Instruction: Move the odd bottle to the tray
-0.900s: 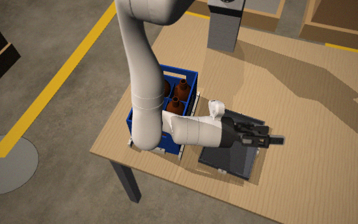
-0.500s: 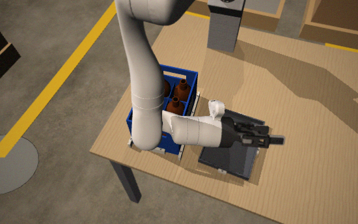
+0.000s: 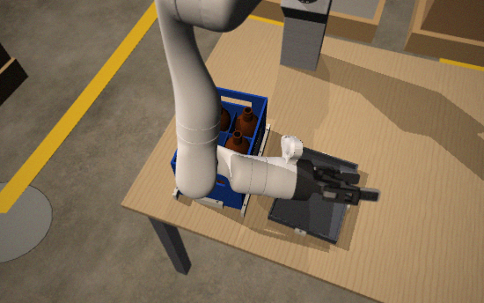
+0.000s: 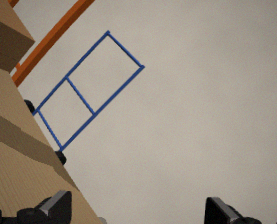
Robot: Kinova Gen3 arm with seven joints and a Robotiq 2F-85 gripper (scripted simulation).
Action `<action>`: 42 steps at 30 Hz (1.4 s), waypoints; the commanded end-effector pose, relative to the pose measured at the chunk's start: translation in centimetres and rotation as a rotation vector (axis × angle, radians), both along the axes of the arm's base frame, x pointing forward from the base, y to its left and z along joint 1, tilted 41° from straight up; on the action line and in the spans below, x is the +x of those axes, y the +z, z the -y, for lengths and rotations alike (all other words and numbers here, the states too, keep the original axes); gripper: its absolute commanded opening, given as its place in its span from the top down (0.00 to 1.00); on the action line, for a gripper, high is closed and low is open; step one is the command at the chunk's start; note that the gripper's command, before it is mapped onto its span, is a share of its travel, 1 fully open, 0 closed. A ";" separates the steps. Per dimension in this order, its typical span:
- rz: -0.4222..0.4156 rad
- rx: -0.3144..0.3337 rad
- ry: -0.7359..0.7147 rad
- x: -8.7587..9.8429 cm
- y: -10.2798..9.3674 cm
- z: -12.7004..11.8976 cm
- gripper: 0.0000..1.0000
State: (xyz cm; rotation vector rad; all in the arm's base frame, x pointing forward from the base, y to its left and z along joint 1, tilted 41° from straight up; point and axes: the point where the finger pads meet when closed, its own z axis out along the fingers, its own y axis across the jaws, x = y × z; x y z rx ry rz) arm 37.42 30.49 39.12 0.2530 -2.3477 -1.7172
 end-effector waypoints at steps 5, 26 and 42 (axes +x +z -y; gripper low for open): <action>-0.073 -0.044 -0.203 3.0 -1.6 2.0 0.00; -0.529 -0.177 -1.249 11.0 -12.2 22.8 0.00; -0.882 -0.182 -1.880 3.6 -19.6 38.4 0.00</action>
